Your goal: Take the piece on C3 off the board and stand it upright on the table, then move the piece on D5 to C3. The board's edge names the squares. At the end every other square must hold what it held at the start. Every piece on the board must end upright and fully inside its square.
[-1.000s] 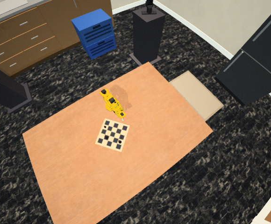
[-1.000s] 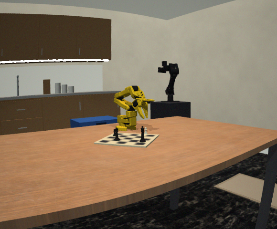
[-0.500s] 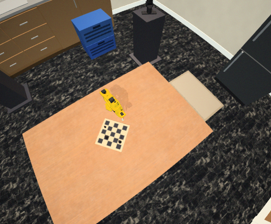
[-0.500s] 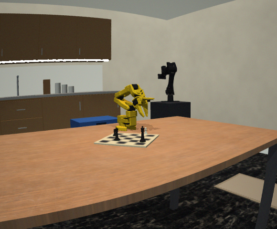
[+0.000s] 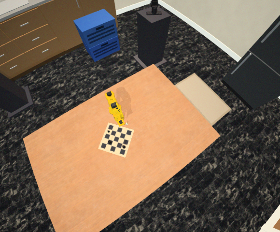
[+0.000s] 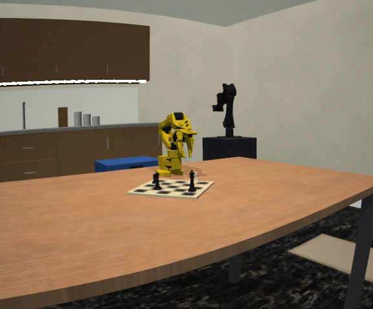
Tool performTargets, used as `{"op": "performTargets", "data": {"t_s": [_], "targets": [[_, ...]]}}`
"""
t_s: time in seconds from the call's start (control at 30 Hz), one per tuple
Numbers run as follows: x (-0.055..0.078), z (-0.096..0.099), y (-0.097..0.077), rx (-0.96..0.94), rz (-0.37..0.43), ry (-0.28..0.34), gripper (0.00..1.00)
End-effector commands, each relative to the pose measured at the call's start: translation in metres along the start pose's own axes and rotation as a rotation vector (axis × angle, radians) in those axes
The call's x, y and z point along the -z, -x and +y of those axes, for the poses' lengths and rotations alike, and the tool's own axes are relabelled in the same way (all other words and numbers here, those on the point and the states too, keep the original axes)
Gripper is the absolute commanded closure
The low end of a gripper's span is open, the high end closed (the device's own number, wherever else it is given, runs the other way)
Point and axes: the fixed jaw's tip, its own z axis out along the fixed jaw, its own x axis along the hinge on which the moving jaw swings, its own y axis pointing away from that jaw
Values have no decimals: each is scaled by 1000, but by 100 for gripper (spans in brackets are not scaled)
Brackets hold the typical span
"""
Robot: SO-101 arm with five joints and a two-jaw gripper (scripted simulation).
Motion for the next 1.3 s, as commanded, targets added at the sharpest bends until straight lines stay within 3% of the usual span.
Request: {"op": "performTargets", "data": {"t_s": [0.0,0.1,0.17,0.33,0.5,1.27], "targets": [[-2,-30,10,-163,-7,-94,91],[-2,-55,12,-288,-7,-169,91],[-2,-55,12,-288,-7,-169,91],[1,-92,8,-466,-8,-275,91],[4,-114,2,-571,-8,-338,91],[4,-121,-1,-606,-8,-359,91]]}}
